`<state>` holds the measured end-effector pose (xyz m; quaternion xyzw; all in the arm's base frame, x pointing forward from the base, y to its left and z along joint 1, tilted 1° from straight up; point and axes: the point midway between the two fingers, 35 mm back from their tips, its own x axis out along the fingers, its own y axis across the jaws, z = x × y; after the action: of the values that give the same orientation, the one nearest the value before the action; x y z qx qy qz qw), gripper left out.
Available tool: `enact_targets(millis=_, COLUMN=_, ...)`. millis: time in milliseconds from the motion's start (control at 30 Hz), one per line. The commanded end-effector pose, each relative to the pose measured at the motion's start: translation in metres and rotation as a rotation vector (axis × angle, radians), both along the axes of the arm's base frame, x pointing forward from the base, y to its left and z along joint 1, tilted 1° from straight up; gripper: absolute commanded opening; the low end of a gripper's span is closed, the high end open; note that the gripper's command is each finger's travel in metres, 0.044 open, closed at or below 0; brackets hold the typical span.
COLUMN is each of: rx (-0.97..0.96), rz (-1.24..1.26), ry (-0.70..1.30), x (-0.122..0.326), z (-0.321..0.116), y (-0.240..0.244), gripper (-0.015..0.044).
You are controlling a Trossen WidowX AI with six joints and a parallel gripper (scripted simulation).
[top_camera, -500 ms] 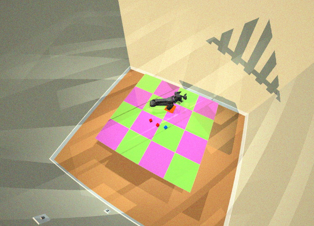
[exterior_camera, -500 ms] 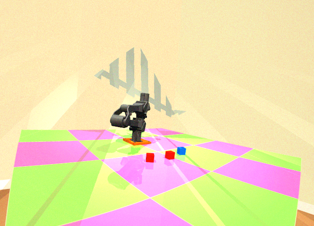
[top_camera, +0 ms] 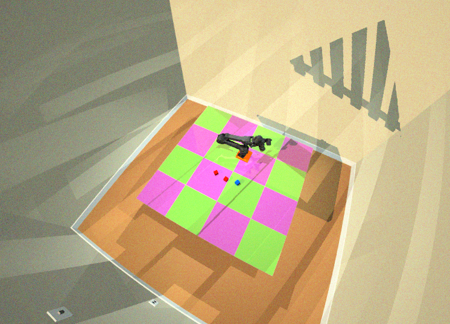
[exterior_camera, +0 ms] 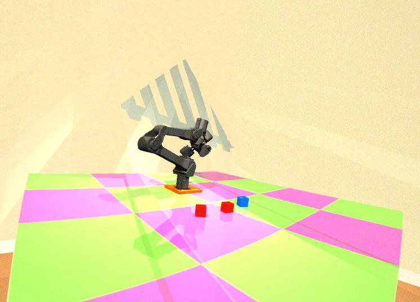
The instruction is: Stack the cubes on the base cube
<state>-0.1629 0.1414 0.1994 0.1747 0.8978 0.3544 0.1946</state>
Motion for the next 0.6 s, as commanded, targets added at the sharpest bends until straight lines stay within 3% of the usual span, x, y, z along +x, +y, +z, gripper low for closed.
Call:
enact_targets(millis=0, rx=0.102, rz=-0.082, ry=-0.124, x=0.016, z=0.004, y=0.022, gripper=0.0265)
enact_targets(millis=567, rx=0.348, rz=-0.258, ry=-0.853, x=0.131, z=0.004, y=0.100, gripper=0.0265)
